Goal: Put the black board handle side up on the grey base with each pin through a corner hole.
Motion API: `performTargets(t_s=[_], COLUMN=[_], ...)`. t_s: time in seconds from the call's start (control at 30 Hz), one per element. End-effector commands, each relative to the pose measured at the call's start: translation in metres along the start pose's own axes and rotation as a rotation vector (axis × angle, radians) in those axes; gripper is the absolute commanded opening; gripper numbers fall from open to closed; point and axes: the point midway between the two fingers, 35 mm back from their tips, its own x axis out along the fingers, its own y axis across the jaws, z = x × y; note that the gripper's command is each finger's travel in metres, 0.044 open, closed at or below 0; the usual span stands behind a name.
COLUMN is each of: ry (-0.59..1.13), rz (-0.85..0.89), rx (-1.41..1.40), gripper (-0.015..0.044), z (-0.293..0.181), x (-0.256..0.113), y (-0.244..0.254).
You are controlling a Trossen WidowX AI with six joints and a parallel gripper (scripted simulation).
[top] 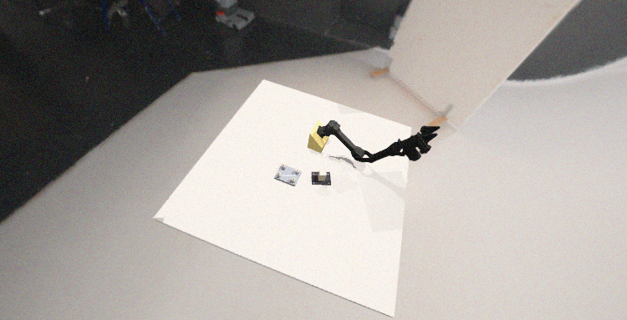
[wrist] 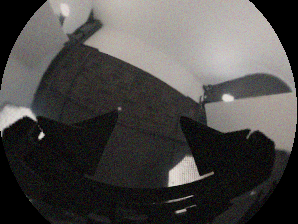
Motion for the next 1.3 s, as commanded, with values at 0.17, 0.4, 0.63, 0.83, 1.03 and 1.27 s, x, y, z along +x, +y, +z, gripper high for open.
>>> performTargets(t_s=[0.17,0.4,0.63,0.83,1.03,1.27], ry=[0.249,0.512,0.749,0.914,1.036,1.148], rz=[0.170,0.427,0.757,1.078,1.423,1.867], rx=[0.062,0.145,0.237,0.321,0.407,0.507], gripper=[0.0440,0.0440,0.0440,0.0440,0.0440,0.0440], z=[-0.098,-0.202,-0.283,-0.322,-0.329,-0.303], x=[0.024,0.022,-0.018,-0.079,-0.156,-0.261], y=[0.022,0.075,0.152,0.222,0.282,0.326])
